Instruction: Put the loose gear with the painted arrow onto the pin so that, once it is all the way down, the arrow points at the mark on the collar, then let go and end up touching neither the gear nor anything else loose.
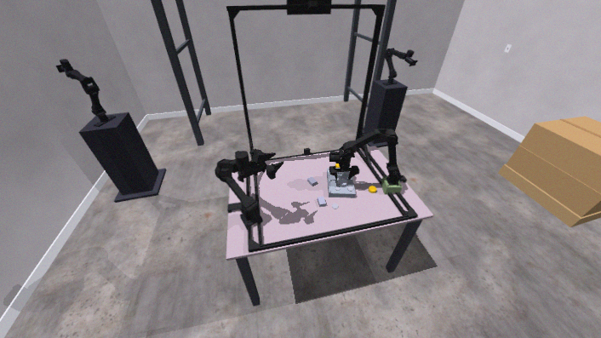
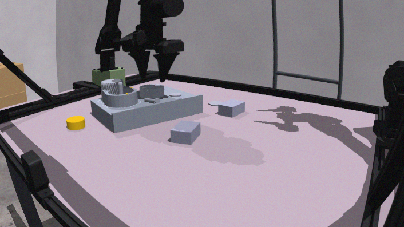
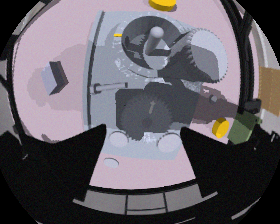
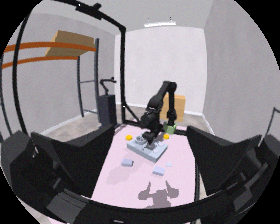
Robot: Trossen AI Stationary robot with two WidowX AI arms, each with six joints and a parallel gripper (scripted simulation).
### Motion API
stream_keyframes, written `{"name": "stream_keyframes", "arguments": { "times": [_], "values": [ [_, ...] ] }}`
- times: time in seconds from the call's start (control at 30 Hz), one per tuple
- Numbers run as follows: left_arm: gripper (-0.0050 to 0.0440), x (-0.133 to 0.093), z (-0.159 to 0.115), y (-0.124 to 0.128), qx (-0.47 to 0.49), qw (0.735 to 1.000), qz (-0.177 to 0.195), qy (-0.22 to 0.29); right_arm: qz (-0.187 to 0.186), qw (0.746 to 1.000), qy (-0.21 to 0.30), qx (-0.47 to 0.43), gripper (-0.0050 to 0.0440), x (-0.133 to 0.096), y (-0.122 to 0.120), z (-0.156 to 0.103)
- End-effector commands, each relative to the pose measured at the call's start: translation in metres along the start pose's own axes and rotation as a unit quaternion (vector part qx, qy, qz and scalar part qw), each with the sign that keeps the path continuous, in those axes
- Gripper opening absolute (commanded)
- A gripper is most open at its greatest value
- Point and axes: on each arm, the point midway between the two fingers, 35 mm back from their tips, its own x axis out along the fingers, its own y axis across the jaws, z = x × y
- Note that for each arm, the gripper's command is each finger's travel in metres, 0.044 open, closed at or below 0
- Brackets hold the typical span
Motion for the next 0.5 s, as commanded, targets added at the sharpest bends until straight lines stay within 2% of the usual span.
{"name": "stream_keyframes", "arguments": {
  "times": [0.0, 0.47],
  "values": [
    [0.04, 0.01, 0.001, -0.003, 0.002, 1.0, -0.008, -0.001, 0.001, 1.0, 0.0, 0.0, 0.04, 0.0, 0.001, 0.001],
    [0.04, 0.029, 0.001, -0.004, 0.002, 1.0, -0.008, -0.001, 0.001, 1.0, 0.0, 0.0, 0.04, 0.0, 0.001, 0.001]
  ]
}}
